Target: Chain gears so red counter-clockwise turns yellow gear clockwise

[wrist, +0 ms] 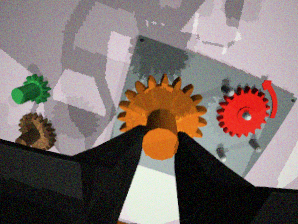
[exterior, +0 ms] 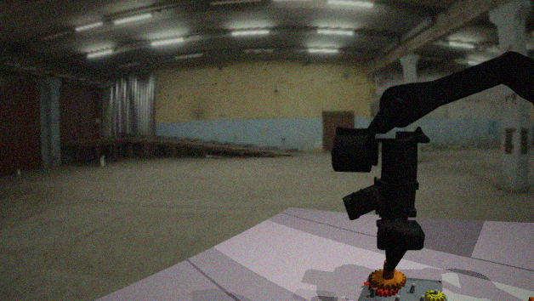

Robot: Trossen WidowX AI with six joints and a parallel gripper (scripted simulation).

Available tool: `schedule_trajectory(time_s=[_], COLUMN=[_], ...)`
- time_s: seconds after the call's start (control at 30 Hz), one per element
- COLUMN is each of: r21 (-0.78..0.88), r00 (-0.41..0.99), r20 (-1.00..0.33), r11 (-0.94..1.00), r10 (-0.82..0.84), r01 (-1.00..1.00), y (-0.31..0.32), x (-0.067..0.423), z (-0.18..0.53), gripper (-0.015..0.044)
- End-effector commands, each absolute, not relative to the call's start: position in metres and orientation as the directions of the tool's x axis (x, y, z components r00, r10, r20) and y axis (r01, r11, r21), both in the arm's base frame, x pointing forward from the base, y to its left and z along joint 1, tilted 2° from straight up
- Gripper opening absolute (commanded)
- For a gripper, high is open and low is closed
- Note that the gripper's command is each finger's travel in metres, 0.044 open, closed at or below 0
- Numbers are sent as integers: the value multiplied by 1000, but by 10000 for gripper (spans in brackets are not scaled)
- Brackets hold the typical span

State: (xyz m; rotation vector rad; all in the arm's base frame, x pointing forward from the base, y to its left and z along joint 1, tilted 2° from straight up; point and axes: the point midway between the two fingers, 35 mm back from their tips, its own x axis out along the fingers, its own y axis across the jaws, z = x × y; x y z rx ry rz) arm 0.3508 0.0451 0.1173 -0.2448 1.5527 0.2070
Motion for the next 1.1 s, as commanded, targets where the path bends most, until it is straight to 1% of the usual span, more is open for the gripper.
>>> schedule_trajectory(time_s=[0.0,0.77,1.07], r21=[-30,-34,-35], r00=[16,14,14], r20=[-1000,-999,-999], r11=[957,957,957], r10=[-27,-32,-32], r01=[-288,-288,-288], y=[37,-6,-8], x=[349,333,332], z=[114,89,89], gripper=[0,0,0])
